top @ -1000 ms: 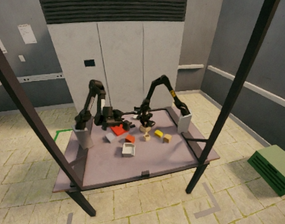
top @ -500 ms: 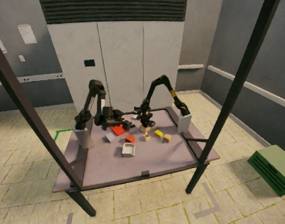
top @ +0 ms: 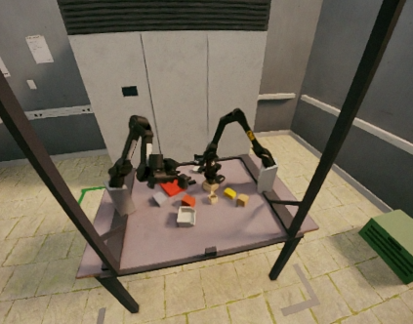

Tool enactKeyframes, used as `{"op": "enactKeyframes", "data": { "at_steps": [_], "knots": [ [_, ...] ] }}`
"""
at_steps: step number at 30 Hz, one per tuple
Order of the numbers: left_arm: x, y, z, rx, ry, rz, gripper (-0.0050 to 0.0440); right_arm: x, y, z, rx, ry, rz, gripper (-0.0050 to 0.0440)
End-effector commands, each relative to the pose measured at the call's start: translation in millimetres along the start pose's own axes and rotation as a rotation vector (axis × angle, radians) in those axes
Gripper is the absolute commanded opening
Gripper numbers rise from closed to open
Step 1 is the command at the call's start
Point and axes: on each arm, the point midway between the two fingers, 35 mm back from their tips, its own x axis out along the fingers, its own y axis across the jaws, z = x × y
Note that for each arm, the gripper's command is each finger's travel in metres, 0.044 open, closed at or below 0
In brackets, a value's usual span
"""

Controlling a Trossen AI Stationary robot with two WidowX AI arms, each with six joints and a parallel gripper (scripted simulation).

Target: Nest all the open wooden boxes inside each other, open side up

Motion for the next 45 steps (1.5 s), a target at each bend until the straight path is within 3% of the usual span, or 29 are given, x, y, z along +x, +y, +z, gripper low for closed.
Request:
{"op": "enactKeyframes", "data": {
  "at_steps": [1,18,24,27,42,45],
  "knots": [
    [-1,-1,0,0.000,0.000,-0.001,0.0400,-11,8,-6,-0.038,0.024,0.028,0.0000],
    [-1,-1,0,0.000,0.000,-0.001,0.0400,-46,10,-9,-0.956,0.013,0.042,-0.0005],
    [-1,-1,0,0.000,0.000,-0.001,0.0400,-58,10,-9,-1.272,0.007,0.045,-0.0050],
    [-1,-1,0,0.000,0.000,-0.001,0.0400,-59,10,-9,-1.324,0.006,0.045,-0.0050],
    [-1,-1,0,0.000,0.000,-0.001,0.0400,-89,8,-7,-2.173,-0.014,0.049,-0.0050],
    [-1,-1,0,0.000,0.000,-0.001,0.0400,-88,6,-5,-2.231,-0.013,0.039,-0.0050]
  ]
}}
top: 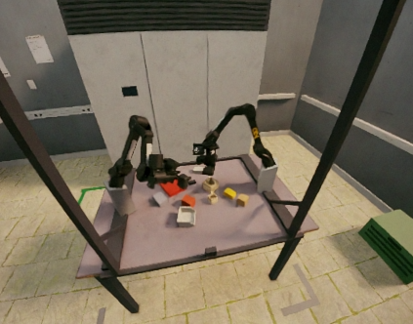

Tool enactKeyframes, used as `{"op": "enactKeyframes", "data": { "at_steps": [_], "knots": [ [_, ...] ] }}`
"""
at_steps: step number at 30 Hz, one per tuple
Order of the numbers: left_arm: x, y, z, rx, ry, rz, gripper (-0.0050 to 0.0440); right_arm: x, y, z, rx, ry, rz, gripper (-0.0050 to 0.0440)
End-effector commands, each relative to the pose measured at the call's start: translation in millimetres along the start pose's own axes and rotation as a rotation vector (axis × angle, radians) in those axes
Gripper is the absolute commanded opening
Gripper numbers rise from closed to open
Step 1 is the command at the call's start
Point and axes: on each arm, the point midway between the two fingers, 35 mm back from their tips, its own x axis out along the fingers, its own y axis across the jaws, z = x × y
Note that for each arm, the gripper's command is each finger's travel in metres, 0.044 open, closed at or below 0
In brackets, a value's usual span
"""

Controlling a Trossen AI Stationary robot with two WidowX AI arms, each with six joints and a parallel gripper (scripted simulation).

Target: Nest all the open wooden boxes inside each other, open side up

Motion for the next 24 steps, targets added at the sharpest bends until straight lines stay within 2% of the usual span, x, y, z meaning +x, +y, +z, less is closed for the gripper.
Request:
{"op": "enactKeyframes", "data": {
  "at_steps": [1,16,24],
  "knots": [
    [-1,-1,0,0.000,0.000,-0.001,0.0400,-12,0,4,-0.157,-0.024,0.010,-0.0050],
    [3,-5,3,0.003,-0.004,-0.012,0.0400,-4,3,-1,-0.198,0.004,0.008,-0.0050],
    [21,-17,12,0.038,-0.007,-0.072,0.0400,3,15,-2,-0.258,0.004,0.005,-0.0050]
  ]
}}
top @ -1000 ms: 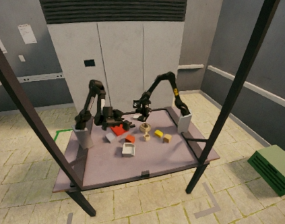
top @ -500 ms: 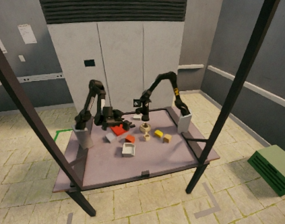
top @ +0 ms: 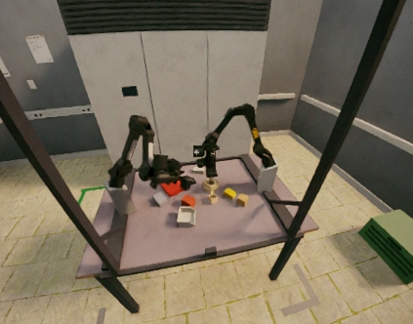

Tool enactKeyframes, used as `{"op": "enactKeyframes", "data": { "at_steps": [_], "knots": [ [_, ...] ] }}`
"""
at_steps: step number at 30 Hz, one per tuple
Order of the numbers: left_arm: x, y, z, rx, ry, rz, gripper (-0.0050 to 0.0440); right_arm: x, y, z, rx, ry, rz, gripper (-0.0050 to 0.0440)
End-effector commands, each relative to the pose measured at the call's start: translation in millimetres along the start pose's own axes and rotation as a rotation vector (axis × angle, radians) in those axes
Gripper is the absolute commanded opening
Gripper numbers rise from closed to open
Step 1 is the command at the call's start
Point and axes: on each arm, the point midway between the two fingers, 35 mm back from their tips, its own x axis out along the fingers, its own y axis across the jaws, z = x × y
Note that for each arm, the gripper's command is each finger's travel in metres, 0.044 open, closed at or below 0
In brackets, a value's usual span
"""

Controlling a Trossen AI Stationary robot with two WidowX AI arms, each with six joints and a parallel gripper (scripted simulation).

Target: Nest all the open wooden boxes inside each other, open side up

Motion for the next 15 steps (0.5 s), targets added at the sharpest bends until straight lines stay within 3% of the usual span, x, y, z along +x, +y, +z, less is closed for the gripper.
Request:
{"op": "enactKeyframes", "data": {
  "at_steps": [1,15],
  "knots": [
    [9,-5,11,-0.022,0.006,-0.026,0.0400,0,5,4,-0.028,-0.013,-0.002,-0.0050],
    [30,-12,8,0.061,0.065,-0.104,0.0400,9,21,4,-0.107,-0.007,-0.001,-0.0050]
  ]
}}
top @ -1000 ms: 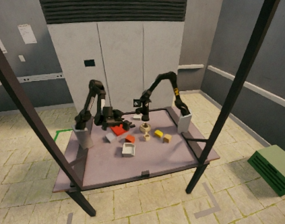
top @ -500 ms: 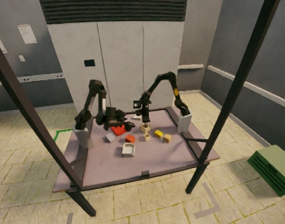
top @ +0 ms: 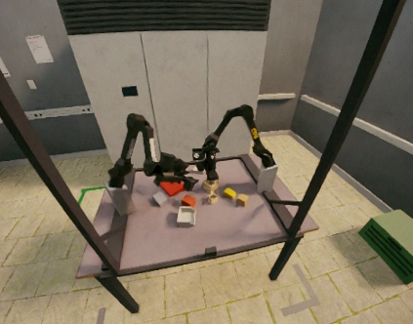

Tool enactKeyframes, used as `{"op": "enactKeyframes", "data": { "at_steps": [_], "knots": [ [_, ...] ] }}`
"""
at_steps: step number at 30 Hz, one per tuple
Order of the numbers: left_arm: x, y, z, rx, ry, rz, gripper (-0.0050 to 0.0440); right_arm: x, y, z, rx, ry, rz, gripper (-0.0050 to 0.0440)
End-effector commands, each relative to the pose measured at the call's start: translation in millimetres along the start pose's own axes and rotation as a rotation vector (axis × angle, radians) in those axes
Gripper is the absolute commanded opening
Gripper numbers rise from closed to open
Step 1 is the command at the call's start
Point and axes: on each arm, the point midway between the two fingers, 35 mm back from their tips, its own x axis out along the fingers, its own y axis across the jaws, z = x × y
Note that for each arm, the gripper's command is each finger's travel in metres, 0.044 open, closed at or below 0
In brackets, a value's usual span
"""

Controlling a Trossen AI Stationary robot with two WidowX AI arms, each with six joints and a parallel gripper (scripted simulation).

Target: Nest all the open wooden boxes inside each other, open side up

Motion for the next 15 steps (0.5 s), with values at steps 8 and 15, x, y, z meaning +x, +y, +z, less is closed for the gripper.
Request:
{"op": "enactKeyframes", "data": {
  "at_steps": [8,15],
  "knots": [
    [19,0,3,0.031,0.095,-0.072,0.0400,7,16,2,-0.081,-0.004,-0.001,-0.0050],
    [27,6,-6,0.066,0.181,-0.108,0.0400,12,26,3,-0.127,-0.004,-0.001,-0.0050]
  ]
}}
